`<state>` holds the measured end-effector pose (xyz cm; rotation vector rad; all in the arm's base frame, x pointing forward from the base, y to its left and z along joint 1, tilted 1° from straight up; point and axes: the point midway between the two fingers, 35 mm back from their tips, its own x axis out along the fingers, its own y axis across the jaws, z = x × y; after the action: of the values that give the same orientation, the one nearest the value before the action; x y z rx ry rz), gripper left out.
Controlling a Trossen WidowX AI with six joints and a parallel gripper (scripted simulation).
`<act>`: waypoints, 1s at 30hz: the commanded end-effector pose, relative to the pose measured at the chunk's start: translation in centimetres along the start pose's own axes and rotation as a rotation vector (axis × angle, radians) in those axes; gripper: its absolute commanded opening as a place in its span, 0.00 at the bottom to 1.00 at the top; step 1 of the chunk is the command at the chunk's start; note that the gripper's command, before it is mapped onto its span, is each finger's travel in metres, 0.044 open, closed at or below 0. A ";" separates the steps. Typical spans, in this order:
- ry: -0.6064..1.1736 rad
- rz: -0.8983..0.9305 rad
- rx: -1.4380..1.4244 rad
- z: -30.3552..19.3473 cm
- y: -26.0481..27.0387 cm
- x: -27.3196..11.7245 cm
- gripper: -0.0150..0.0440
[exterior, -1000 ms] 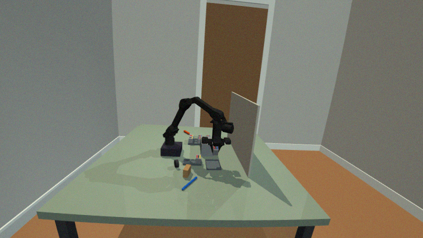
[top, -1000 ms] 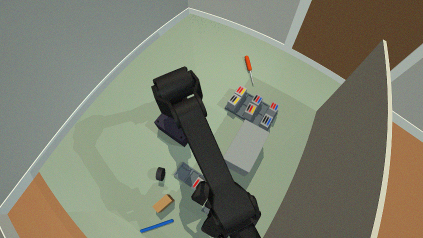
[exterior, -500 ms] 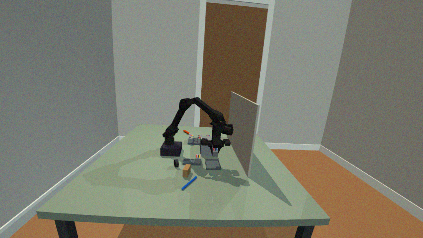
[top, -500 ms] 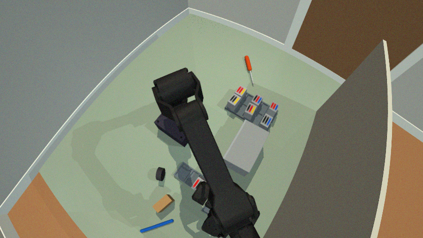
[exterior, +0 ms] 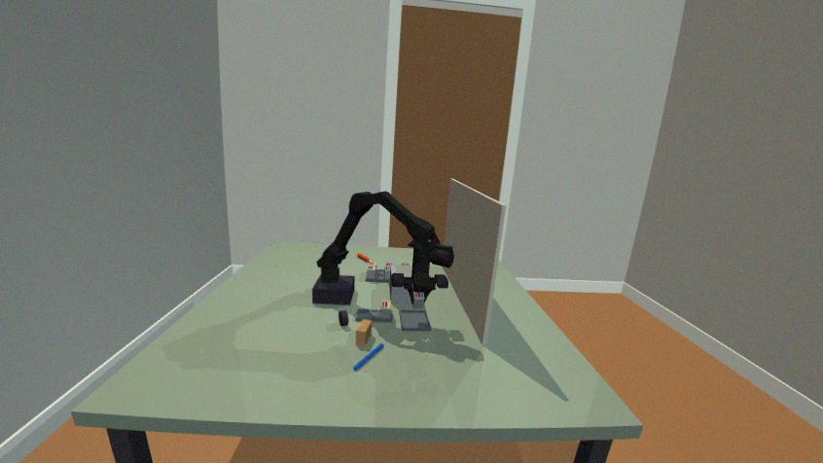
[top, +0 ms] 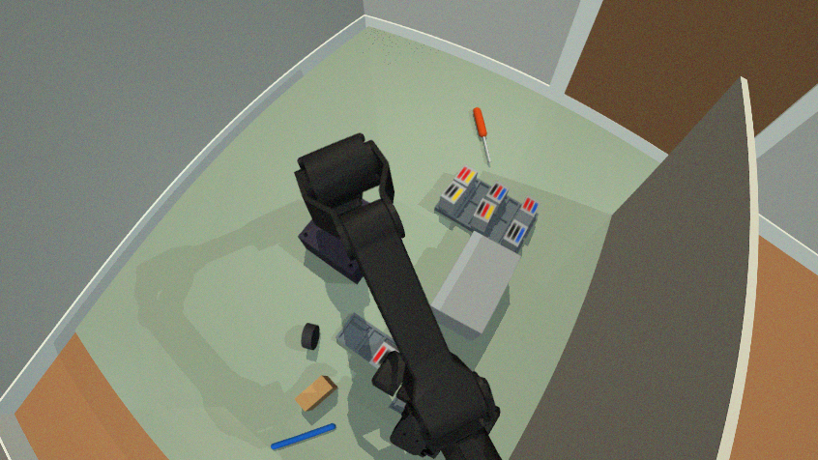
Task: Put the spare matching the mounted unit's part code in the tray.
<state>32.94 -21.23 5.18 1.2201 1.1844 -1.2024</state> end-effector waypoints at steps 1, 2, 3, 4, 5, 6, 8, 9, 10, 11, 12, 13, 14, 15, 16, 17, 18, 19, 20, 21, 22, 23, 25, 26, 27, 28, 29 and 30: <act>0.002 0.001 0.005 -0.1 0.0 0.4 0.25; 0.002 0.001 0.005 -0.1 0.0 0.5 0.25; 0.002 0.001 0.005 -0.1 0.0 0.6 0.25; 0.002 0.001 0.005 -0.1 0.0 0.7 0.25; 0.002 0.001 0.005 -0.1 0.0 0.7 0.25; 0.002 0.001 0.005 -0.1 0.0 0.8 0.25; 0.002 0.001 0.005 -0.1 0.0 1.0 0.25; 0.002 0.001 0.005 -0.1 -0.1 1.1 0.25; 0.002 0.001 0.005 -0.1 -0.1 1.2 0.25; 0.002 0.001 0.005 -0.1 -0.1 1.3 0.25; 0.002 0.001 0.005 -0.1 -0.1 1.3 0.25; 0.002 0.001 0.005 -0.1 -0.1 1.4 0.25; 0.002 0.001 0.005 -0.1 -0.1 1.5 0.25; 0.002 0.001 0.005 -0.1 -0.1 1.6 0.25; 0.002 0.001 0.005 -0.1 -0.1 1.7 0.25; 0.002 0.001 0.005 -0.2 -0.1 1.8 0.25; 0.002 0.001 0.005 -0.2 -0.1 1.8 0.25; 0.002 0.001 0.005 -0.2 -0.2 1.9 0.25; 0.002 0.001 0.005 -0.2 -0.2 2.0 0.25; 0.002 0.001 0.005 -0.2 -0.2 2.1 0.25; 0.002 0.001 0.005 -0.2 -0.2 2.2 0.25; 0.002 0.001 0.005 -0.2 -0.2 2.3 0.25; 0.002 0.001 0.005 -0.2 -0.2 2.4 0.25; 0.002 0.001 0.005 -0.2 -0.2 2.5 0.25; 0.002 0.001 0.005 -0.2 -0.2 2.6 0.25; 0.002 0.001 0.005 -0.2 -0.3 2.7 0.25; 0.002 0.001 0.005 -0.2 -0.3 2.8 0.25; 0.002 0.001 0.005 -0.3 -0.3 2.9 0.25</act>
<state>32.72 -21.05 2.63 1.2201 1.1848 -1.2025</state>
